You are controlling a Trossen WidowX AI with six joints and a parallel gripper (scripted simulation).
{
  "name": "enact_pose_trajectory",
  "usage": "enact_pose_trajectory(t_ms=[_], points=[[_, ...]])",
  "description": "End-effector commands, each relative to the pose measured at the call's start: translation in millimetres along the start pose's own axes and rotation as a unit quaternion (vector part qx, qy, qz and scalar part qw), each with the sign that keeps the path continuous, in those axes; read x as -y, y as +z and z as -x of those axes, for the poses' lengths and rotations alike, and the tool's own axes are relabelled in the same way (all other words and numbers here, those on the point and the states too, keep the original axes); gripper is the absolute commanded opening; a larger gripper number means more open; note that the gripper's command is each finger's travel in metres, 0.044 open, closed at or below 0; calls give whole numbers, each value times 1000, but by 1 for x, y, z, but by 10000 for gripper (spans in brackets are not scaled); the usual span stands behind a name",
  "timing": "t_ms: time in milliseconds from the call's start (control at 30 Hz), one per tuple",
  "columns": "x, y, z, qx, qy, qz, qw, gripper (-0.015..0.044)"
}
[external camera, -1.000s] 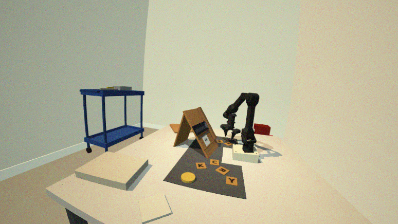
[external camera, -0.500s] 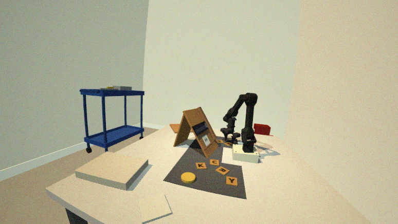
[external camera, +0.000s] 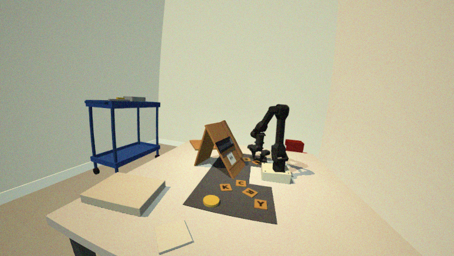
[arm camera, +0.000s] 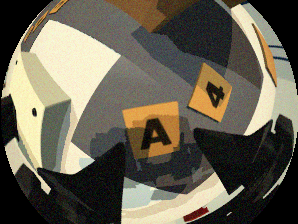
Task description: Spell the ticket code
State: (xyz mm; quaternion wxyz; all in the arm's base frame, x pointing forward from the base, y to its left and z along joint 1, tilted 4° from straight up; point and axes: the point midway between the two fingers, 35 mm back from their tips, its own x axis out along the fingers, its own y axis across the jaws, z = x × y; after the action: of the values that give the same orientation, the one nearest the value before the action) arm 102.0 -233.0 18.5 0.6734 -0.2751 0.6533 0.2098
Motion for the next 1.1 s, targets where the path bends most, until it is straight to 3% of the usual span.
enact_pose_trajectory(t_ms=[0,1067], points=[[-3,0,-7,0,6,2,1000,340],[-3,0,-18,0,6,2,1000,340]])
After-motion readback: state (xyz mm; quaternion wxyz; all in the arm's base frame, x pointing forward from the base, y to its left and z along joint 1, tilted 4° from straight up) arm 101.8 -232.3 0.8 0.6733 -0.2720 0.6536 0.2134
